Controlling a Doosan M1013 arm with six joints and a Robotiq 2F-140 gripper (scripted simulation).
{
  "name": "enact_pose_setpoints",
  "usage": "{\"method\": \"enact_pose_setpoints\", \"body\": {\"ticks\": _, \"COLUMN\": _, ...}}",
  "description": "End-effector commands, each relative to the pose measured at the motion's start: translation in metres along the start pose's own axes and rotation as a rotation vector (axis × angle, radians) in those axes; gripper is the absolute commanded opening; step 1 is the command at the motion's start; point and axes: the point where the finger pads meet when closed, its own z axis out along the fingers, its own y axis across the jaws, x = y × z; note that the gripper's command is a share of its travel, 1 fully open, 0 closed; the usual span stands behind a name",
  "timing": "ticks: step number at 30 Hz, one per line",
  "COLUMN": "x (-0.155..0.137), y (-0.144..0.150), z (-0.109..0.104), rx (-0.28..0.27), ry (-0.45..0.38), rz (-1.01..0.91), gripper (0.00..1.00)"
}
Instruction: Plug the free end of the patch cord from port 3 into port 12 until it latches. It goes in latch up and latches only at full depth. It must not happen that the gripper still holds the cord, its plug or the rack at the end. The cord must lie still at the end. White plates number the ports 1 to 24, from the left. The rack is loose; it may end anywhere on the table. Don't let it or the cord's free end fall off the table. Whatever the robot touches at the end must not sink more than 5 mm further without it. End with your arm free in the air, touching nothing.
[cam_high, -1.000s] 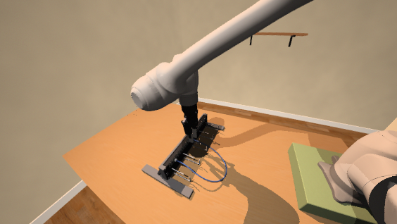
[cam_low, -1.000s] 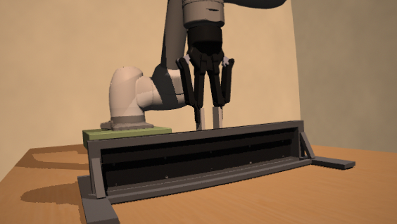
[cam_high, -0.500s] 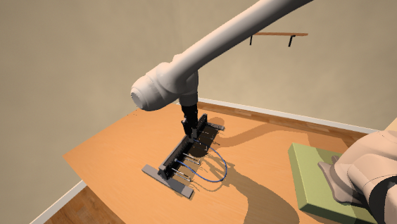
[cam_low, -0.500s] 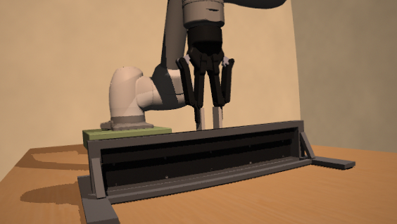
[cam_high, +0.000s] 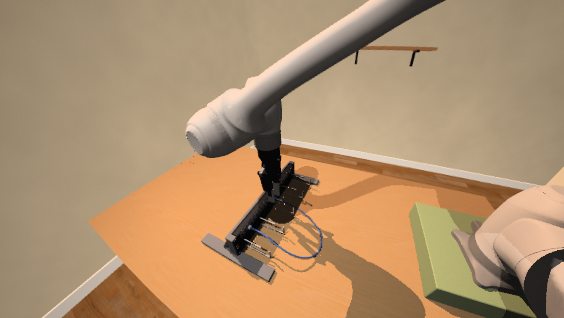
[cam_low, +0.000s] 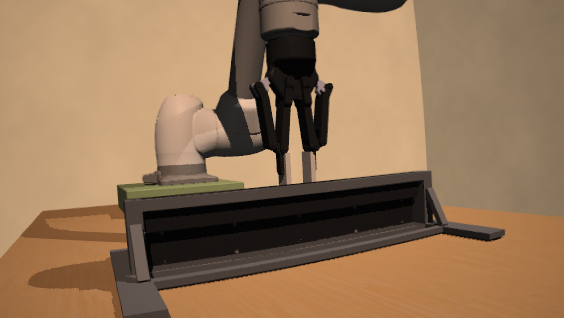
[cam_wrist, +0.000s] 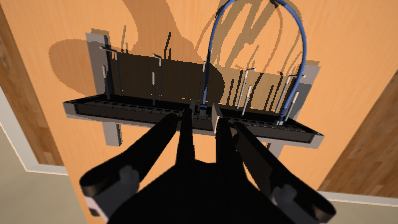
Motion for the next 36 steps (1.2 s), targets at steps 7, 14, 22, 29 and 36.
{"method": "enact_pose_setpoints", "body": {"ticks": 7, "x": -0.001, "y": 0.000, "z": -0.010, "rx": -0.002, "ry": -0.005, "rz": -0.002, "gripper": 0.22}}
{"method": "enact_pose_setpoints", "body": {"ticks": 14, "x": 0.000, "y": 0.001, "z": -0.022, "rx": -0.002, "ry": -0.005, "rz": -0.002, "gripper": 0.22}}
{"method": "enact_pose_setpoints", "body": {"ticks": 22, "x": 0.000, "y": 0.001, "z": -0.048, "rx": -0.002, "ry": -0.005, "rz": -0.002, "gripper": 0.22}}
{"method": "enact_pose_setpoints", "body": {"ticks": 29, "x": 0.001, "y": 0.001, "z": -0.069, "rx": -0.002, "ry": -0.005, "rz": -0.002, "gripper": 0.22}}
{"method": "enact_pose_setpoints", "body": {"ticks": 36, "x": 0.001, "y": 0.001, "z": -0.078, "rx": -0.002, "ry": -0.005, "rz": -0.002, "gripper": 0.22}}
